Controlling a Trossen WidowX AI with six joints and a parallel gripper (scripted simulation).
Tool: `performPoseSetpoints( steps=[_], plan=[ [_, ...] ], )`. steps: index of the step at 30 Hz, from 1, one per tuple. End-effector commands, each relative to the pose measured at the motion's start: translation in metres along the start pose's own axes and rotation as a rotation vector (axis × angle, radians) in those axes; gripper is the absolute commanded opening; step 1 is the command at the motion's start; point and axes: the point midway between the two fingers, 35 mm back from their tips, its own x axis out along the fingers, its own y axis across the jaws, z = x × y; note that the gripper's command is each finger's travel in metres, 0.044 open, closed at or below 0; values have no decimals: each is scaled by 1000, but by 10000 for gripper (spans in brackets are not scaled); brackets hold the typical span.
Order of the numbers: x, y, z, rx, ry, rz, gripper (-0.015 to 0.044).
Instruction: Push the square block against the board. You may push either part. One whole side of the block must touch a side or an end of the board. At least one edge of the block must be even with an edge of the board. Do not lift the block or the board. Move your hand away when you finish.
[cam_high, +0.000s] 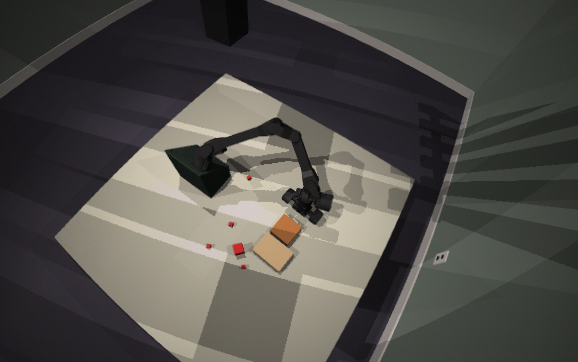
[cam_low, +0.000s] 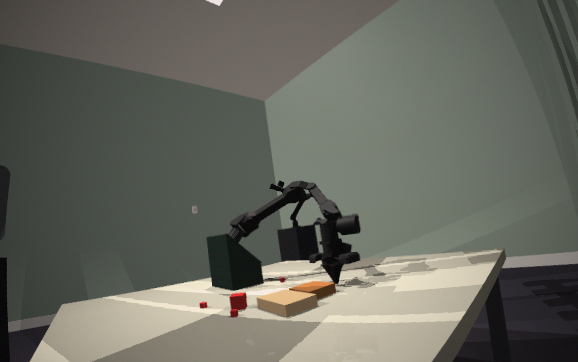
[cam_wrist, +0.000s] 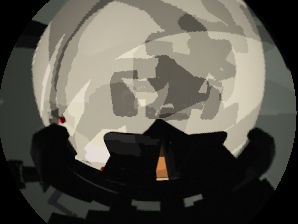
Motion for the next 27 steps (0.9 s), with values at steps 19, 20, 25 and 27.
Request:
performPoseSetpoints(
  steps=[19, 20, 25, 27],
  plan=[
    [-24, -2, -30, -5, 3, -14, 0],
    [-9, -2, -30, -5, 2, -14, 0],
    [3, -2, -30, -5, 1, -14, 0],
    [3, -2, -31, -5, 2, -14, 0]
  ],
)
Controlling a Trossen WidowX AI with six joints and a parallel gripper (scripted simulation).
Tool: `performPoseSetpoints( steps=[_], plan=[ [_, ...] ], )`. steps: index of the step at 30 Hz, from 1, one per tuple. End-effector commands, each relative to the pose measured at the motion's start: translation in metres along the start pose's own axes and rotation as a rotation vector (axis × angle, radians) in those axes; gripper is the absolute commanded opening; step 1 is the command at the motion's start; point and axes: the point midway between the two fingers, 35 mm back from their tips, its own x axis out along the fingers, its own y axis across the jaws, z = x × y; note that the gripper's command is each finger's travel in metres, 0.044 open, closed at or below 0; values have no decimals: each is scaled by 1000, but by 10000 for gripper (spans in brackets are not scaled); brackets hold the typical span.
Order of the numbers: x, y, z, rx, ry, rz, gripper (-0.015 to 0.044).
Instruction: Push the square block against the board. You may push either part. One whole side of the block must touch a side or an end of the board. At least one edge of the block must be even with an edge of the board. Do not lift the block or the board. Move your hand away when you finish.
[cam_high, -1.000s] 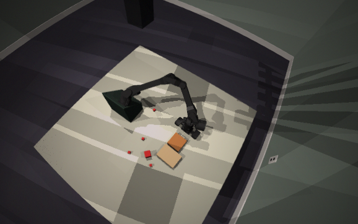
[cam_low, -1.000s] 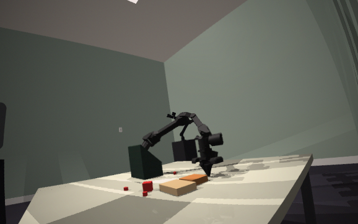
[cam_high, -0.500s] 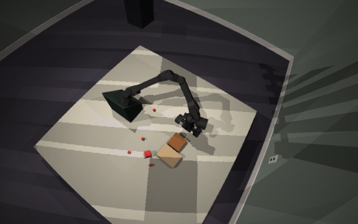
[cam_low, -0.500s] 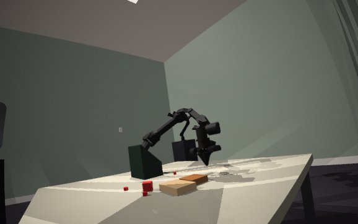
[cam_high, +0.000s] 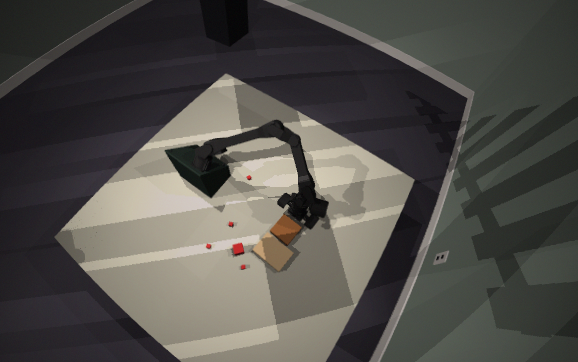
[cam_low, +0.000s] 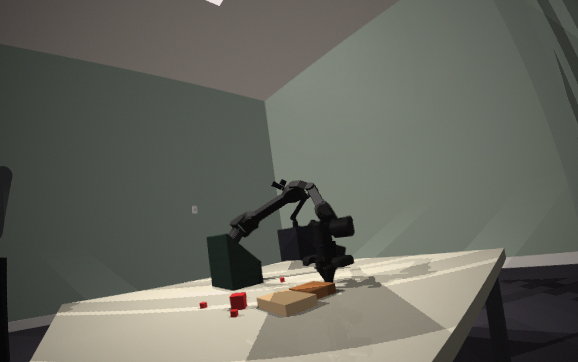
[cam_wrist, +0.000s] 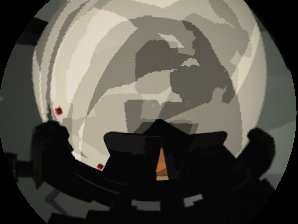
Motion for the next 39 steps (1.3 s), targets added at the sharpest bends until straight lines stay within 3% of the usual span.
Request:
performPoseSetpoints(
  steps=[1, 28, 39],
  plan=[
    [0, -3, -4, 8, 3, -16, 0],
    [0, -5, -40, 8, 7, -16, 0],
    [0, -6, -26, 8, 6, -16, 0]
  ],
)
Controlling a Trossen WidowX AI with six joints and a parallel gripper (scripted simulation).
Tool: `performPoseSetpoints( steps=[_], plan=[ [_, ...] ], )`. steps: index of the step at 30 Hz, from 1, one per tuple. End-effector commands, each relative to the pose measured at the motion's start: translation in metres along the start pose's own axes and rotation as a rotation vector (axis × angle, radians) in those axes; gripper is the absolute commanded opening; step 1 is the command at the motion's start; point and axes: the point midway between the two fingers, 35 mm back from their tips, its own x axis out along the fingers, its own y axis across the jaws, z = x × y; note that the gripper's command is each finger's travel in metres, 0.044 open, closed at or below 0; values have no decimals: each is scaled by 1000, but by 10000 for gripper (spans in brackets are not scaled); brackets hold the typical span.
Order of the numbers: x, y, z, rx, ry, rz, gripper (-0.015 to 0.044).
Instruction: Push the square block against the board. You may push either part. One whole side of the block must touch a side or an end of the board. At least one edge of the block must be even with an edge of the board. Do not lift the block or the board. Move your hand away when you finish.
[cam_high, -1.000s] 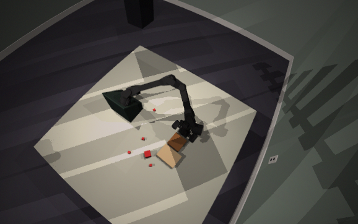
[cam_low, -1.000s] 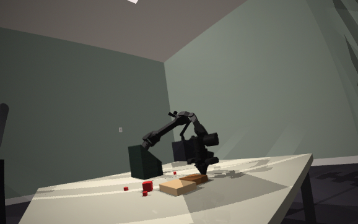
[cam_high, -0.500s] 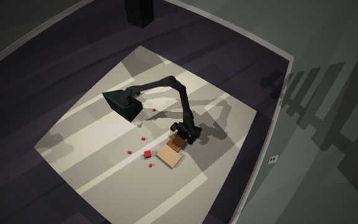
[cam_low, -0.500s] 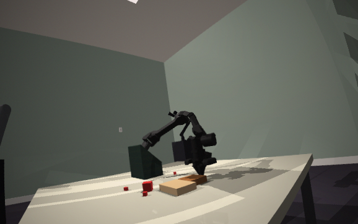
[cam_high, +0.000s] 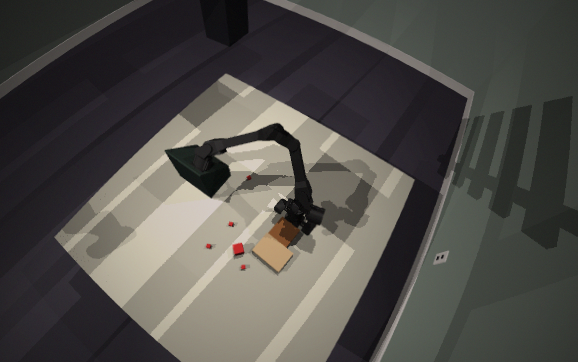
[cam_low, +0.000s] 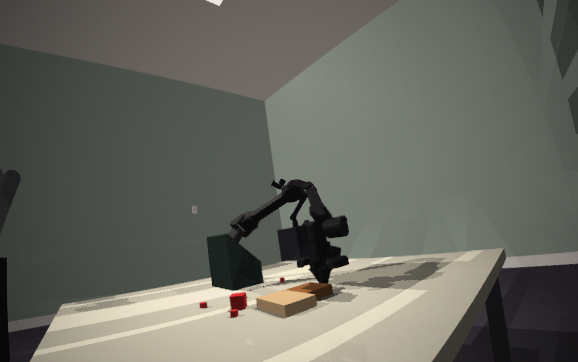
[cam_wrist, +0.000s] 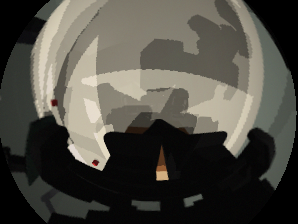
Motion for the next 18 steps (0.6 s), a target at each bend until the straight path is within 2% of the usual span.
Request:
performPoseSetpoints(
  steps=[1, 18],
  plan=[
    [1, 0, 7, 1, 5, 1, 0],
    [1, -1, 35, 1, 2, 1, 0]
  ],
)
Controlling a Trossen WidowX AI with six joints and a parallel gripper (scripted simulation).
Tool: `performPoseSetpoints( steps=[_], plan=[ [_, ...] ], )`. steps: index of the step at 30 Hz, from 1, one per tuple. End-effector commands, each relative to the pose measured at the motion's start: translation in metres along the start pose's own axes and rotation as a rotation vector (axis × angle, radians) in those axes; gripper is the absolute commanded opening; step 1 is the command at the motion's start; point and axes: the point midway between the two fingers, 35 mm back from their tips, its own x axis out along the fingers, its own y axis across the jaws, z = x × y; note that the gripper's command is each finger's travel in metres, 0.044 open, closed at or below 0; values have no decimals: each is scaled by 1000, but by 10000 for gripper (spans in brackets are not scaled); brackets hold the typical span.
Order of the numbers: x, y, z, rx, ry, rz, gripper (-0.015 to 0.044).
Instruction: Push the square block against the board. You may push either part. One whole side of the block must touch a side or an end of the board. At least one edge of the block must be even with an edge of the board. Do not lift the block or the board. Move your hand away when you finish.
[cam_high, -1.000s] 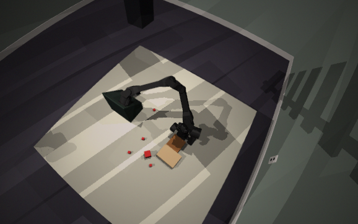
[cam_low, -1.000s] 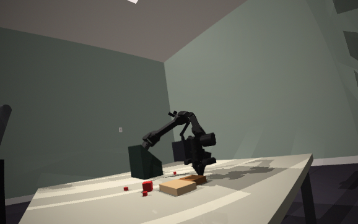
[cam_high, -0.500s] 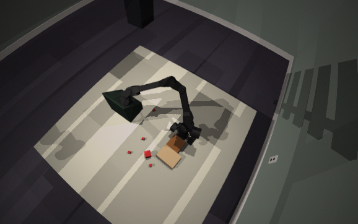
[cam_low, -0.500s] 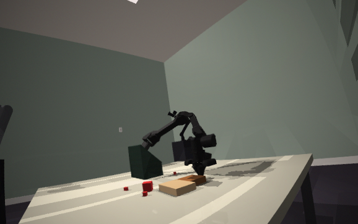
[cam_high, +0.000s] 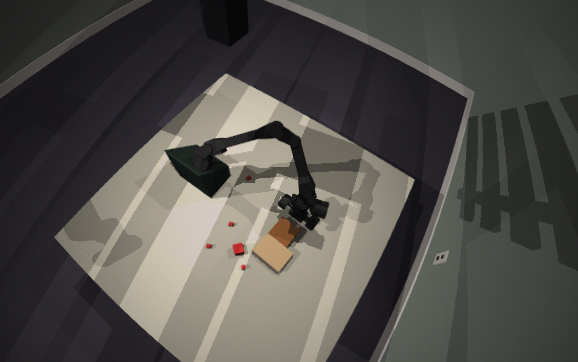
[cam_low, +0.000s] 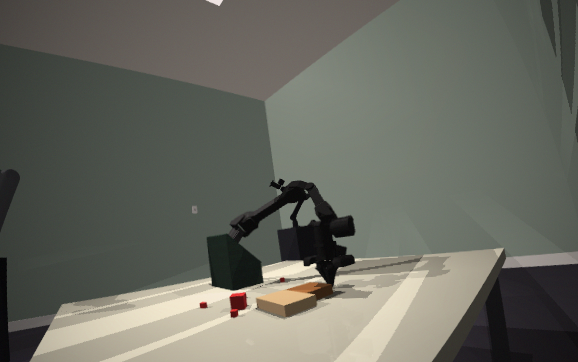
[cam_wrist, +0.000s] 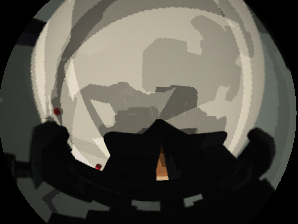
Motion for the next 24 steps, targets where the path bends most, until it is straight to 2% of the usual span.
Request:
performPoseSetpoints(
  steps=[1, 8, 11, 13, 18, 24],
  plan=[
    [-2, -2, 8, 0, 3, -6, 0],
    [-3, 0, 11, -1, -1, 0, 0],
    [-44, -1, 12, -2, 4, -5, 0],
    [-57, 0, 11, -1, 5, -6, 0],
    [-57, 0, 11, -1, 5, -6, 0],
    [-57, 0, -19, 164, 16, -22, 0]
  ],
)
